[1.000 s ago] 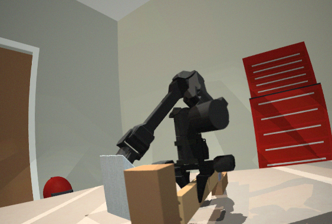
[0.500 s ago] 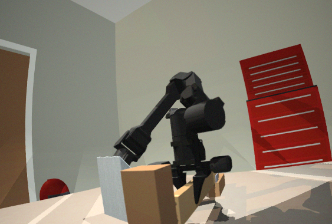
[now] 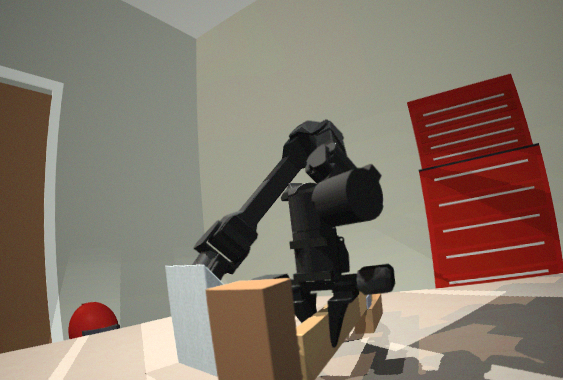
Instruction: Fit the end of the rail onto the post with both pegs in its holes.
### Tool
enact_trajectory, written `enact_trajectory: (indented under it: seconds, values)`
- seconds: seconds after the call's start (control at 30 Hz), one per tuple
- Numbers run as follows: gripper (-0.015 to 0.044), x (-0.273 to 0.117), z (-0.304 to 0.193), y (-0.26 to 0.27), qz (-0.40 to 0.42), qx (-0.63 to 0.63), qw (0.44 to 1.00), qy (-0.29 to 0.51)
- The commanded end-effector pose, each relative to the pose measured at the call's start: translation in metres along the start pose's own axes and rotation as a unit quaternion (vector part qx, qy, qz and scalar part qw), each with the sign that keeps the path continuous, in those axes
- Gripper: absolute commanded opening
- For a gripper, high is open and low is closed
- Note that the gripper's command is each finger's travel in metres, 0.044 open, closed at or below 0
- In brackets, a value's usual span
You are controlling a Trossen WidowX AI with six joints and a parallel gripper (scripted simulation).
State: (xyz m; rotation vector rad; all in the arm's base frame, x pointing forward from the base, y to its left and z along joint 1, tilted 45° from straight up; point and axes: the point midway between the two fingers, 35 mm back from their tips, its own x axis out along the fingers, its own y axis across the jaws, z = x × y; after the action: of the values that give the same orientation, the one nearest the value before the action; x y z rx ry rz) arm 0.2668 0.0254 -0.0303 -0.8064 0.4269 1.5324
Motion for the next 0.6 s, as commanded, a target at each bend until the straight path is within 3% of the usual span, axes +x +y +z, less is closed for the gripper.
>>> enact_trajectory:
  seconds: [0.0, 0.57]
  values:
    - [0.0, -0.002, -0.0031, -0.001, -0.003, 0.0, 1.0, 0.003]
    - [0.0, -0.0023, -0.0081, -0.0009, -0.003, 0.0, 1.0, 0.003]
